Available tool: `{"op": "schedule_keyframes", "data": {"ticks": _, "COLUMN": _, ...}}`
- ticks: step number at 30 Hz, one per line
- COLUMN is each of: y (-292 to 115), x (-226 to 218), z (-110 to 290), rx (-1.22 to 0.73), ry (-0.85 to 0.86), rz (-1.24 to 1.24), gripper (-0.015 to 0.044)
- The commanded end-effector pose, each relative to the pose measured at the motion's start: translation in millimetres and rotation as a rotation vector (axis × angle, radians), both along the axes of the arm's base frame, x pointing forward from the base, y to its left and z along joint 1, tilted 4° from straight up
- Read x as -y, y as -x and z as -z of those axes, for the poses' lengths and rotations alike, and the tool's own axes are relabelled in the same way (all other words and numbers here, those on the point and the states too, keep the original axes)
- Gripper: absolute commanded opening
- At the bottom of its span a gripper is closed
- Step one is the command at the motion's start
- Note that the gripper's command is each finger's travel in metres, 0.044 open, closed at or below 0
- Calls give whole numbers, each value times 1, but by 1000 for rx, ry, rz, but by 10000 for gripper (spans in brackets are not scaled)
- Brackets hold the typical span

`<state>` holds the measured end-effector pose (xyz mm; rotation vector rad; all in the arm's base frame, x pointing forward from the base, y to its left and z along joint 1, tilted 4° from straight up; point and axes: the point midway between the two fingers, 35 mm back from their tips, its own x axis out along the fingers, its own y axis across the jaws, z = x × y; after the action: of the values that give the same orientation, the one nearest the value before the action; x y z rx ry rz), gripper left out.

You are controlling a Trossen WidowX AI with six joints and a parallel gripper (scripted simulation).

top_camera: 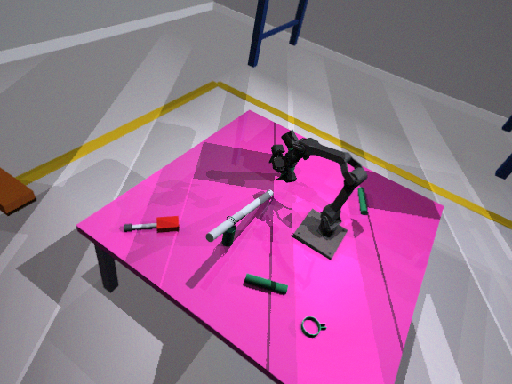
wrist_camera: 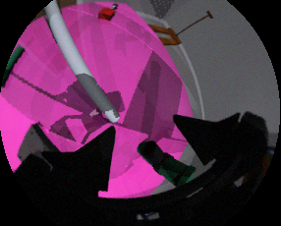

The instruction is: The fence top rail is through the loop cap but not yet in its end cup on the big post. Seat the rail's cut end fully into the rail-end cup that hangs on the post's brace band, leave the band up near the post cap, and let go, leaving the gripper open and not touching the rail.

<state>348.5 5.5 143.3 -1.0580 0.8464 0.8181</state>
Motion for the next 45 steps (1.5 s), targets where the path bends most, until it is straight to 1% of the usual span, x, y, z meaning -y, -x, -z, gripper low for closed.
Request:
{"op": "schedule_keyframes", "data": {"ticks": 1, "y": 5, "x": -20, "z": -25, "rx": -32, "ry": -130, "rz": 265, "gripper": 440}}
{"op": "schedule_keyframes", "data": {"ticks": 9, "y": 28, "x": -64, "z": -67, "rx": -138, "ry": -430, "rz": 831, "gripper": 440}}
{"op": "schedule_keyframes", "data": {"ticks": 11, "y": 33, "x": -70, "z": -74, "rx": -157, "ry": -480, "rz": 924, "gripper": 440}}
{"op": "schedule_keyframes", "data": {"ticks": 20, "y": 34, "x": -71, "z": -75, "rx": -159, "ry": -486, "rz": 936, "gripper": 440}}
{"op": "schedule_keyframes", "data": {"ticks": 22, "y": 34, "x": -72, "z": -73, "rx": -178, "ry": -497, "rz": 977, "gripper": 440}}
{"op": "schedule_keyframes", "data": {"ticks": 24, "y": 33, "x": -75, "z": -68, "rx": -219, "ry": -519, "rz": 1070, "gripper": 440}}
{"op": "schedule_keyframes", "data": {"ticks": 29, "y": 30, "x": -90, "z": -48, "rx": -371, "ry": -585, "rz": 1493, "gripper": 440}}
{"op": "schedule_keyframes", "data": {"ticks": 33, "y": 30, "x": -103, "z": -32, "rx": -453, "ry": -598, "rz": 1876, "gripper": 440}}
{"op": "schedule_keyframes", "data": {"ticks": 37, "y": 32, "x": -114, "z": -16, "rx": -474, "ry": -577, "rz": 2272, "gripper": 440}}
{"op": "schedule_keyframes", "data": {"ticks": 40, "y": 34, "x": -122, "z": -5, "rx": -441, "ry": -547, "rz": 2554, "gripper": 440}}
{"op": "schedule_keyframes", "data": {"ticks": 42, "y": 35, "x": -124, "z": -2, "rx": -426, "ry": -538, "rz": 2621, "gripper": 440}}
{"op": "schedule_keyframes", "data": {"ticks": 45, "y": 35, "x": -124, "z": -2, "rx": -426, "ry": -538, "rz": 2621, "gripper": 440}}
